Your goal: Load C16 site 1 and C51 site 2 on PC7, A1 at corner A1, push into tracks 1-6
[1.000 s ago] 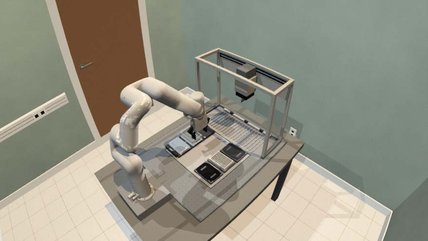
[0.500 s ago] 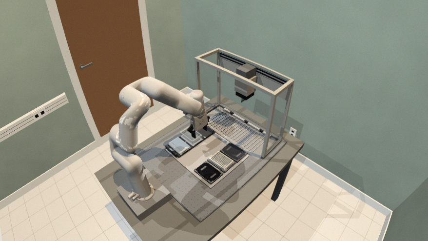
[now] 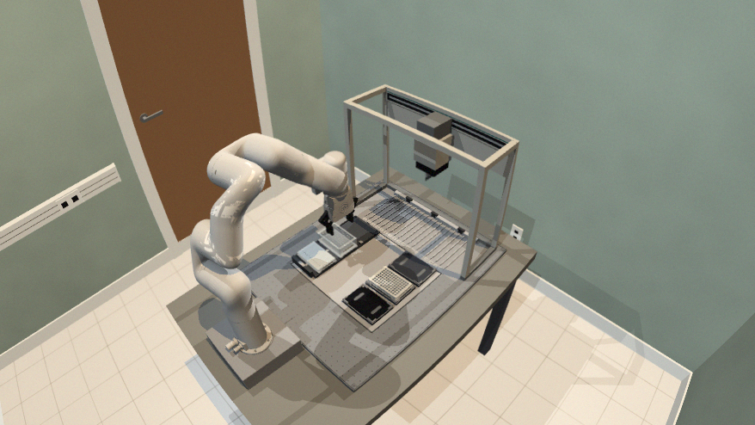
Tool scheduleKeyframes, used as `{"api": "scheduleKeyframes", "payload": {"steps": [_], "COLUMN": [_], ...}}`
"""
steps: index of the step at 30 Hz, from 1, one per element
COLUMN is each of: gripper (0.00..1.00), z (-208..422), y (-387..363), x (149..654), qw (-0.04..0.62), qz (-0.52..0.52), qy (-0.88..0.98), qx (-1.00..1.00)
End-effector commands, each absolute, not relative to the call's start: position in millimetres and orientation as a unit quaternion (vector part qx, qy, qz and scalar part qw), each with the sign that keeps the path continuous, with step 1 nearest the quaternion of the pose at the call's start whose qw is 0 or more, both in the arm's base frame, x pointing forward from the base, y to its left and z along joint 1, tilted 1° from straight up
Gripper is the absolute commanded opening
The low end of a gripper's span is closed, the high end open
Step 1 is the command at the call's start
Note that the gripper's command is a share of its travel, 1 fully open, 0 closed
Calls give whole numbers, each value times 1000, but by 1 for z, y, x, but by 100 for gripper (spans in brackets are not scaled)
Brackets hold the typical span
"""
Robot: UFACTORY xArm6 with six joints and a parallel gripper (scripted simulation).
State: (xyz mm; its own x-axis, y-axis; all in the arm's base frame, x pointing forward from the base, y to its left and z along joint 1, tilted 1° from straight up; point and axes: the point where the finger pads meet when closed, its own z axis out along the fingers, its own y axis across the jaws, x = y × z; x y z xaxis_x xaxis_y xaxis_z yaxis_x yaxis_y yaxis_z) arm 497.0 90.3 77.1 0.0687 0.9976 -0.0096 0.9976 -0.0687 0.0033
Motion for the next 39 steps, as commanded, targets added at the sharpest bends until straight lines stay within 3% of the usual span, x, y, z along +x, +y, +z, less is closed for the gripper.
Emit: {"api": "scheduleKeyframes", "payload": {"steps": [1,27,39], "gripper": [100,100,100], "z": [79,77,77], "y": [106,226,227], "x": [500,508,508], "qw": [6,5,5], "qz": [-1,-1,-1], "qy": [682,682,682], "qx": [731,731,731]}}
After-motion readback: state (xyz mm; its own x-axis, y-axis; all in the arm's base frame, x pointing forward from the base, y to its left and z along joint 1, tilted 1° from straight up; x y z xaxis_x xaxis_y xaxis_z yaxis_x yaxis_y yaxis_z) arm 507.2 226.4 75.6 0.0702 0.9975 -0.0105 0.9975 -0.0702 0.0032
